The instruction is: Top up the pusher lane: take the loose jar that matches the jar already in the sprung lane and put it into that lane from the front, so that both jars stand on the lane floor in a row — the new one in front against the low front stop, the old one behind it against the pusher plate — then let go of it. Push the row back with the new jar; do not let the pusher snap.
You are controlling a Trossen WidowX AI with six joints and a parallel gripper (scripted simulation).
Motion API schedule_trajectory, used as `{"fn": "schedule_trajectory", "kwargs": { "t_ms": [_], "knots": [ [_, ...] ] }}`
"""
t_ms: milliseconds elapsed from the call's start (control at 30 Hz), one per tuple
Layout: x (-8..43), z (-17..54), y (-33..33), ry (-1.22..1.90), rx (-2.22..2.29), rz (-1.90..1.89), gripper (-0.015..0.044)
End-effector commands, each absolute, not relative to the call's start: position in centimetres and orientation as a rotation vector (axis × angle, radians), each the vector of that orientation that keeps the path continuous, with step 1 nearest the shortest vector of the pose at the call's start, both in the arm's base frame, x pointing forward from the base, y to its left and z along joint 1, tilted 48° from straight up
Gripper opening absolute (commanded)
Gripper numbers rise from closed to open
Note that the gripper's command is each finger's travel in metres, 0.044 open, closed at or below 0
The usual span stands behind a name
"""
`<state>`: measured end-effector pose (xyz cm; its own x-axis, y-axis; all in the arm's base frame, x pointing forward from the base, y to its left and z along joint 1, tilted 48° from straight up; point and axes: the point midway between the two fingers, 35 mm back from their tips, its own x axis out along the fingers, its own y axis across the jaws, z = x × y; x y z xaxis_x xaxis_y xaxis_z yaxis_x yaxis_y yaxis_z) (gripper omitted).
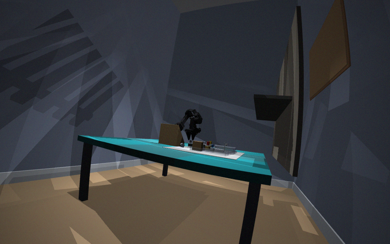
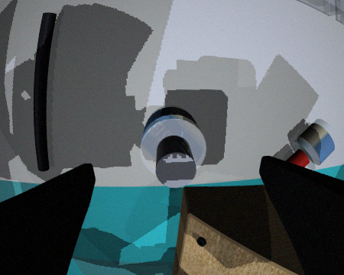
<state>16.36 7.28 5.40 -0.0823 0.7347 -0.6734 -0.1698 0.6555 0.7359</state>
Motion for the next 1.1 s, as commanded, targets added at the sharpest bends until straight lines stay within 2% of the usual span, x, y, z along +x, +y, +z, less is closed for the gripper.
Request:
{"fn": "schedule_trajectory", "kwargs": {
  "t_ms": [0,800,1067],
  "knots": [
    [16.2,5.0,8.0,1.47,0.504,0.808,0.044],
    [15.9,2.8,10.5,1.469,0.505,0.809,0.044],
    [15.9,2.8,10.5,1.469,0.505,0.809,0.023]
  ]
}}
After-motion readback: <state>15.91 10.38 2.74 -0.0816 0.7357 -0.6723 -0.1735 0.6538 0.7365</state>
